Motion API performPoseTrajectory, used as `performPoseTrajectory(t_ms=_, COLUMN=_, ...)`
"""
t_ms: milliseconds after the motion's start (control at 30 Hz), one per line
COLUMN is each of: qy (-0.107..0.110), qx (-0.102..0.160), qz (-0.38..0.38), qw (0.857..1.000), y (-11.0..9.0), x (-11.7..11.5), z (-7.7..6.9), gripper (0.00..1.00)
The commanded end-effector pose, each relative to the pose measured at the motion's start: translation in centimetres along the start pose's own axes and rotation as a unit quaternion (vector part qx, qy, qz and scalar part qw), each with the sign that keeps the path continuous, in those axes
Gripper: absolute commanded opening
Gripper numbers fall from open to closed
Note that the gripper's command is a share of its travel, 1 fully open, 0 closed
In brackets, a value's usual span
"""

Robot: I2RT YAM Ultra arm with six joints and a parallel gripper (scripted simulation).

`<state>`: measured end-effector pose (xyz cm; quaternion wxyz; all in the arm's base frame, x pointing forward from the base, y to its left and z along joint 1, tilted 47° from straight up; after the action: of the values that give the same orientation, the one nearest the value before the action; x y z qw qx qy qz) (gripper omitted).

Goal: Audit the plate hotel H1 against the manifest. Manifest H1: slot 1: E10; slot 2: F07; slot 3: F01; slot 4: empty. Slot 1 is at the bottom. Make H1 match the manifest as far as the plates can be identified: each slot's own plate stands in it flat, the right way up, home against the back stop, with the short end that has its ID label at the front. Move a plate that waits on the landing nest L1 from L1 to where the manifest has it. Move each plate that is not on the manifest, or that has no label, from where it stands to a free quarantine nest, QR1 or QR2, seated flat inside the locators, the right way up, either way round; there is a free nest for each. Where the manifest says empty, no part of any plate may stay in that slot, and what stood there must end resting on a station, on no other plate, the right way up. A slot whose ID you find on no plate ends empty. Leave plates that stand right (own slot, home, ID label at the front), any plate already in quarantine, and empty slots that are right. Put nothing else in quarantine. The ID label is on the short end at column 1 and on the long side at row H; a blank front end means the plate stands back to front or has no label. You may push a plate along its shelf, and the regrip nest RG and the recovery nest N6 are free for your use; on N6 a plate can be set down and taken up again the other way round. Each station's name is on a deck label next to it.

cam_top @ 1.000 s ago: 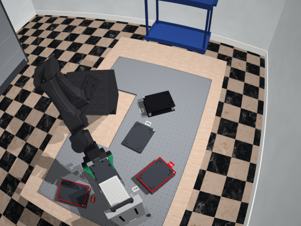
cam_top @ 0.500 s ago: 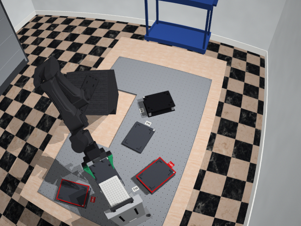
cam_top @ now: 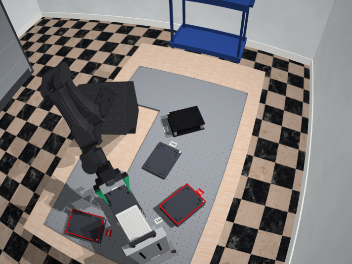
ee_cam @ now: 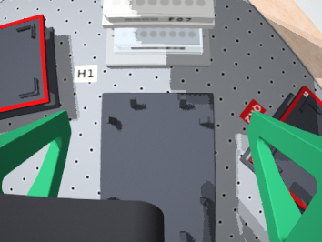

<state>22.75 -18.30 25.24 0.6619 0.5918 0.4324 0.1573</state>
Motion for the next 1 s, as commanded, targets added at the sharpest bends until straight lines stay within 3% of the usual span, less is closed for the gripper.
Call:
performPoseTrajectory(t_ms=0, qy=0.004, qx=-0.012, qz=-0.001, qw=1.000, y=0.1, x=0.0, z=-0.8, gripper=1.00)
performPoseTrajectory(t_ms=33, qy=0.004, qx=-0.012, qz=-0.001, qw=1.000, y=0.1, x=0.0, z=-0.8, gripper=1.00)
performPoseTrajectory(t_ms=67, qy=0.000, qx=-0.028, qz=-0.001, qw=1.000, y=1.4, x=-0.4, z=-0.9, gripper=1.00)
performPoseTrajectory(t_ms=100, qy=0.002, qx=-0.015, qz=-0.001, qw=1.000, y=0.0, x=-0.1, z=-1.0, gripper=1.00)
performPoseTrajectory(t_ms=167, qy=0.003, qx=-0.014, qz=-0.001, qw=1.000, y=-0.1, x=-0.1, z=-1.1, gripper=1.00)
performPoseTrajectory(t_ms=267, qy=-0.002, qx=-0.041, qz=-0.001, qw=0.999, y=1.8, x=-0.5, z=-1.2, gripper=1.00)
performPoseTrajectory(t_ms=333, qy=0.006, qx=-0.007, qz=-0.002, qw=1.000, y=-0.8, x=0.1, z=-0.3, gripper=1.00)
performPoseTrajectory(t_ms=633, qy=0.005, qx=-0.016, qz=-0.002, qw=1.000, y=-0.8, x=0.0, z=0.5, gripper=1.00)
performPoseTrajectory(t_ms=667, qy=0.006, qx=-0.007, qz=-0.002, qw=1.000, y=-1.7, x=0.1, z=0.6, gripper=1.00)
performPoseTrajectory(t_ms=967, qy=0.006, qx=-0.007, qz=-0.001, qw=1.000, y=-2.8, x=0.1, z=1.6, gripper=1.00)
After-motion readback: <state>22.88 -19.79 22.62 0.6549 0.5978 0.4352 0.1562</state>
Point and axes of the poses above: the point where the finger pads meet when closed, its own z axis out along the fingers, its own x axis across the jaws, y = z × x, the point moved 3 cm from there along -z, back along the fingers, and after that the axes turned 1 degree about z, right-handed, at the moved point
